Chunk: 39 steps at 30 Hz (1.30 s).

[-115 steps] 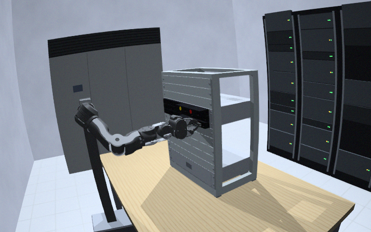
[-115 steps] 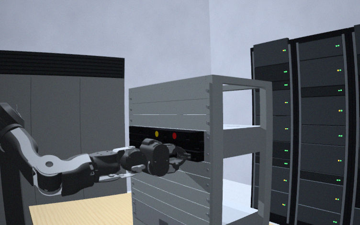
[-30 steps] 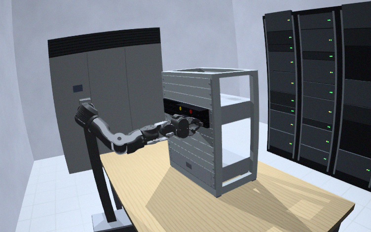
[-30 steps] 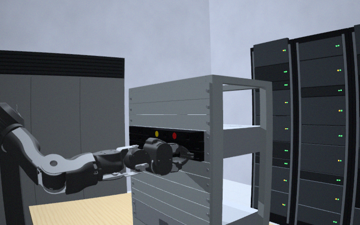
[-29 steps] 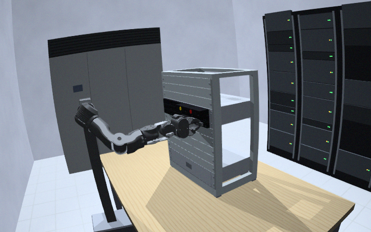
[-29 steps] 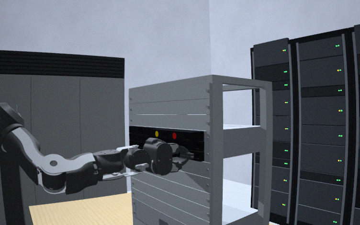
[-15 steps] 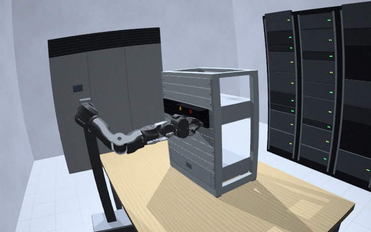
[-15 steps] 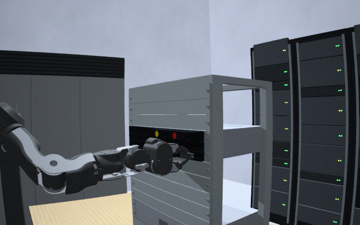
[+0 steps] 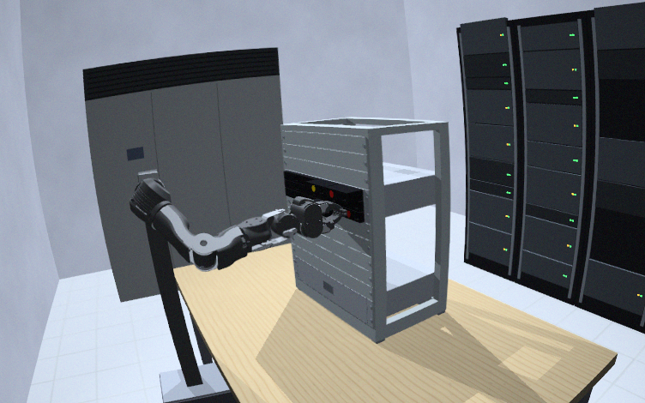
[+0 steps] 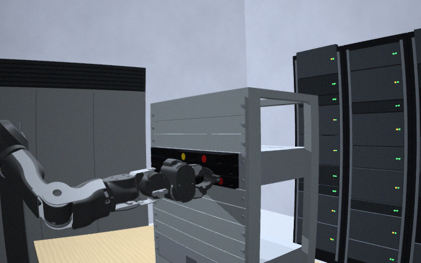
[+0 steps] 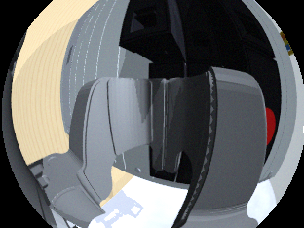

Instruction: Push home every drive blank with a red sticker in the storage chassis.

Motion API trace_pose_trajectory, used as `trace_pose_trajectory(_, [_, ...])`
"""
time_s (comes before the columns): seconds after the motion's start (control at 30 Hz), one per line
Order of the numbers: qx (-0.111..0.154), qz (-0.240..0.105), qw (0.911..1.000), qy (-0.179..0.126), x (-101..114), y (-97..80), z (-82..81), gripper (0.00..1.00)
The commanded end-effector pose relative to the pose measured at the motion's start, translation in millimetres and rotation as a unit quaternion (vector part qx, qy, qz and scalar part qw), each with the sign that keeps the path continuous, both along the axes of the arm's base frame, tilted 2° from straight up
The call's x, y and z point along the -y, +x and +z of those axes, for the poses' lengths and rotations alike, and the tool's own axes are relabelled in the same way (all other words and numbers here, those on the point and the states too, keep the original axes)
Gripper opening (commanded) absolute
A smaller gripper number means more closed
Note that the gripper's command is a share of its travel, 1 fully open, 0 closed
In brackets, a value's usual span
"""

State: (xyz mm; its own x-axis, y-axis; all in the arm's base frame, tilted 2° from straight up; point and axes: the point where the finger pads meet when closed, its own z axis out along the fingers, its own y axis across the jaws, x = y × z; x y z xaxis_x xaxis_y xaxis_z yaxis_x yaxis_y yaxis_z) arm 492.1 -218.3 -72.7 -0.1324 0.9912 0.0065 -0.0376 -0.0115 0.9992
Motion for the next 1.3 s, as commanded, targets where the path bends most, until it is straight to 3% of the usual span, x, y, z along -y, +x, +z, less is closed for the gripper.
trace_pose_trajectory(0.0, [-0.002, -0.008, 1.0, 0.005, 4, -4.5, 0.8, 0.0])
trace_pose_trajectory(0.07, [-0.002, -0.008, 1.0, 0.005, 4, -4.5, 0.8, 0.0])
trace_pose_trajectory(0.57, [0.004, -0.007, 1.0, 0.004, 12, -76.0, 0.7, 0.0])
trace_pose_trajectory(1.07, [0.002, -0.006, 1.0, 0.003, 12, -90.7, -0.1, 0.0])
trace_pose_trajectory(1.2, [0.003, -0.005, 1.0, 0.003, 13, -91.3, 5.6, 0.0])
trace_pose_trajectory(1.27, [-0.003, -0.005, 1.0, 0.003, 16, -92.7, 17.0, 0.0])
